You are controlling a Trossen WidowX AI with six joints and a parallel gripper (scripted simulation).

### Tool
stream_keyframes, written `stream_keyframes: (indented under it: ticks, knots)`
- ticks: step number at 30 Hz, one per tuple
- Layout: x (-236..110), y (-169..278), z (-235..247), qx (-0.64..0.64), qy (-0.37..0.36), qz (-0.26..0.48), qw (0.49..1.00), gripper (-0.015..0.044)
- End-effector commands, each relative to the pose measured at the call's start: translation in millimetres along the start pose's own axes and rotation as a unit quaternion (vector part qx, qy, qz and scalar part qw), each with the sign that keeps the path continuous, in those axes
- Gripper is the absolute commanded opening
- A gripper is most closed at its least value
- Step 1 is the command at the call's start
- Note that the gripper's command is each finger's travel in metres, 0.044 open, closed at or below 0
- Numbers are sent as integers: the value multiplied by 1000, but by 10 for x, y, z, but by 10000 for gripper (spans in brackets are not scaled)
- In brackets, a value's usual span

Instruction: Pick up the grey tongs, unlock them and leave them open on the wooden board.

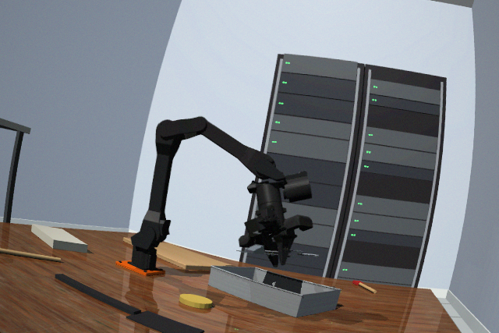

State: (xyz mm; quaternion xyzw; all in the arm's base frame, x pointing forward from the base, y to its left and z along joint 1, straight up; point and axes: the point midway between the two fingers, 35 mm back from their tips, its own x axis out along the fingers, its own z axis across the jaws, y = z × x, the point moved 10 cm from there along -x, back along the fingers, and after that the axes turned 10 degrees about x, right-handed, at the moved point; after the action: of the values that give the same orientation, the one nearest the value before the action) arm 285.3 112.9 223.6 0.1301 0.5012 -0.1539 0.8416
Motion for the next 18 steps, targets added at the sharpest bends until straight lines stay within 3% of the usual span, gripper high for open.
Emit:
stream_keyframes:
  ticks: [1, 18]
  knots:
    - [-3, 28, 60, -19, 29, -1, 999, -150]
    - [41, 94, 277, -97, 187, -6, 978, -150]
